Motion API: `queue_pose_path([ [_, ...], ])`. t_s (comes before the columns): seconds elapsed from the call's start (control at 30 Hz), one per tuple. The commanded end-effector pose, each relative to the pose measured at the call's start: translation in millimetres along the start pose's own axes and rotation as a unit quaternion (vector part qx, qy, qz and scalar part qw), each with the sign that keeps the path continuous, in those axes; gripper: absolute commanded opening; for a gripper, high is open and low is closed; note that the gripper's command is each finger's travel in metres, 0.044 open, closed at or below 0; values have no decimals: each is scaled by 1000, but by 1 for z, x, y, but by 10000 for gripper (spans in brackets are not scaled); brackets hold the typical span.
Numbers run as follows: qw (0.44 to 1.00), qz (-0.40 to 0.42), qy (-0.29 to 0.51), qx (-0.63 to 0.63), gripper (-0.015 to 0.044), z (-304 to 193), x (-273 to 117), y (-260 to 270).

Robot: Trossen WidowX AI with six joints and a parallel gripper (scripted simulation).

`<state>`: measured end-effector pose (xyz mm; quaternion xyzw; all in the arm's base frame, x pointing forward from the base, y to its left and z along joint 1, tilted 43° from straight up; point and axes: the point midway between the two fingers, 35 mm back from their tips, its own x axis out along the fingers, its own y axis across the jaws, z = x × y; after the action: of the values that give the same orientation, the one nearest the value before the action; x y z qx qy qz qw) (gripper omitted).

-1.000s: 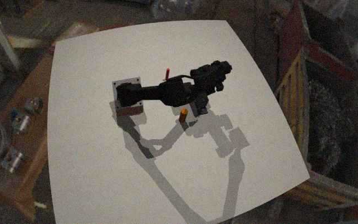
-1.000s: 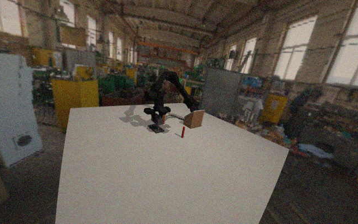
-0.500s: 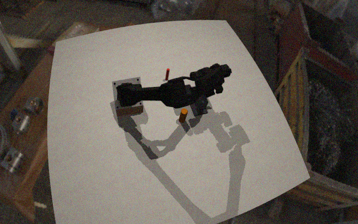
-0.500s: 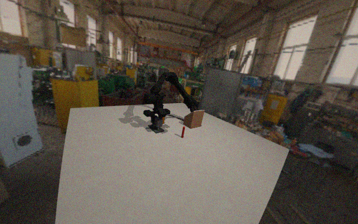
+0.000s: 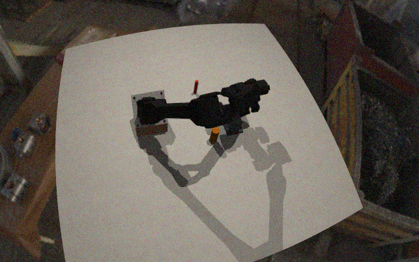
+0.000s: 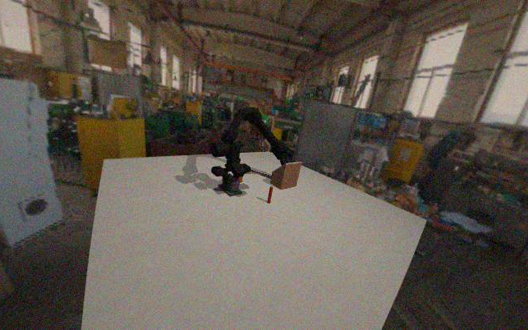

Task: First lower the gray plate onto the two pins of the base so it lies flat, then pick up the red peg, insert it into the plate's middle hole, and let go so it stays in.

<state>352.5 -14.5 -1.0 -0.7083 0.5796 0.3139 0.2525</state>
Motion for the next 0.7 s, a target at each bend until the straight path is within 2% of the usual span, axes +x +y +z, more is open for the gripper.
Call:
queue_pose_path([
  [0.0,1000,-1,0,1,0,0,-1,-1],
  [0.13,1000,-1,0,1,0,0,-1,-1],
  [0.67,1000,-1,0,1,420,0,-1,-1],
])
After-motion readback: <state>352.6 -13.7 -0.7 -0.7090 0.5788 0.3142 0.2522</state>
